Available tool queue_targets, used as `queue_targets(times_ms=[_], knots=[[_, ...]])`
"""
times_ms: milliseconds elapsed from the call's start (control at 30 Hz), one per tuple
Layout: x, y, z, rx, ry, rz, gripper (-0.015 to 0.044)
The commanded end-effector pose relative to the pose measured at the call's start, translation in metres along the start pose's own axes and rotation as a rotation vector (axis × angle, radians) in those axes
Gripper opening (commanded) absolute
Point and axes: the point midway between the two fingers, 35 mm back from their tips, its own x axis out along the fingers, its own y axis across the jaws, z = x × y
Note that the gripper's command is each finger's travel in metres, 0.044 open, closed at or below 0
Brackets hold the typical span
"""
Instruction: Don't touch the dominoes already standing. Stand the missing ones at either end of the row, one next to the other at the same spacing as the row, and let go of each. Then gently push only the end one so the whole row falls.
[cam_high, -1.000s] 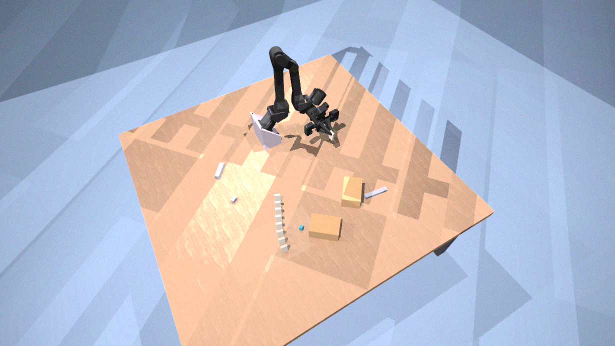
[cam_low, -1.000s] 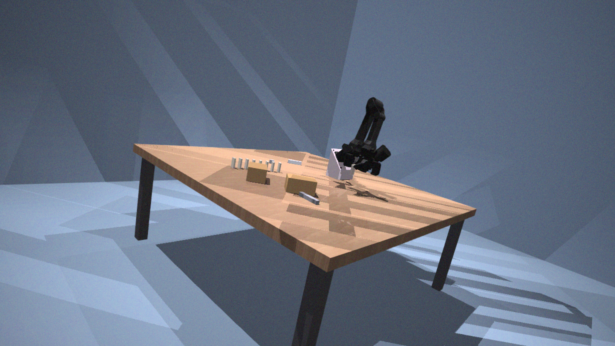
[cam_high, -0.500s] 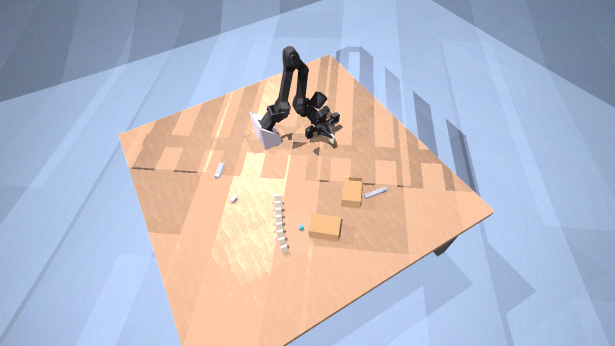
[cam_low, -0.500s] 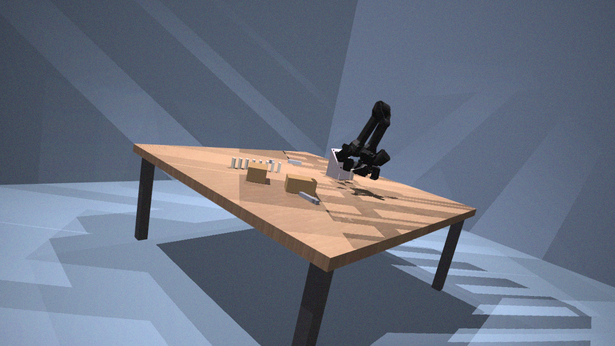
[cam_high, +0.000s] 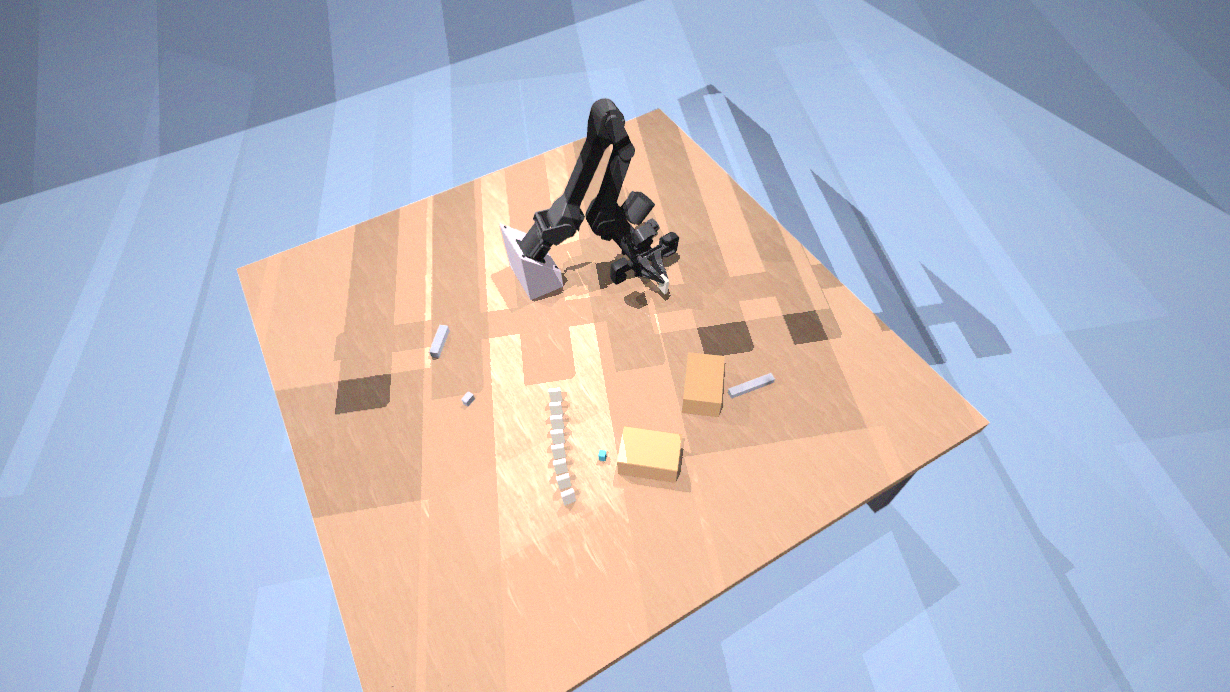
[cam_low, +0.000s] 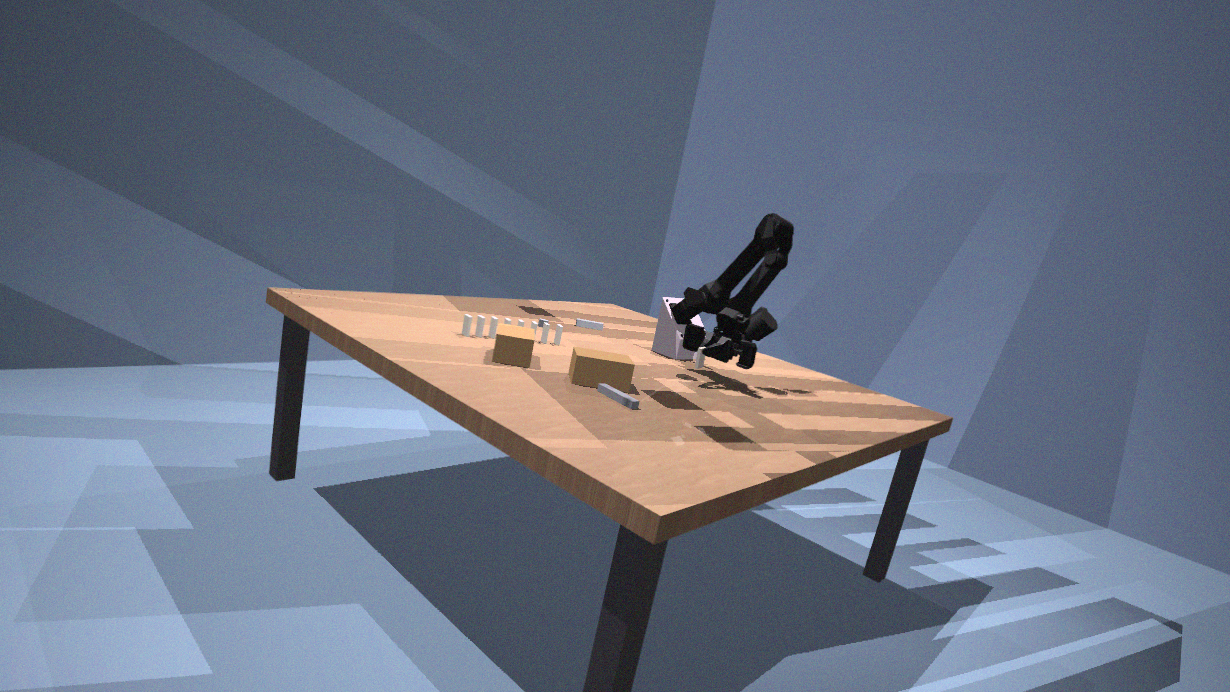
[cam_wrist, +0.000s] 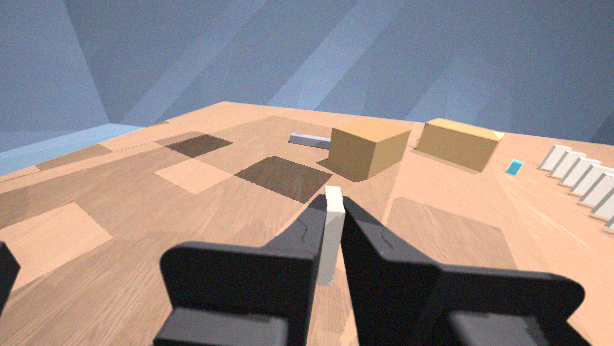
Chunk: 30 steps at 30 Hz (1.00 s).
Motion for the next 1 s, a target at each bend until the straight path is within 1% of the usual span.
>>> queue_targets(times_ms=[0, 700, 967], knots=[[0.0, -0.002, -0.007, -0.001, 0.002, -0.003, 0.0022], [0.001, -0.014, -0.036, -0.005, 0.006, -0.007, 0.0022], [0.001, -0.015, -0.037, -0.005, 0.006, -0.007, 0.0022]])
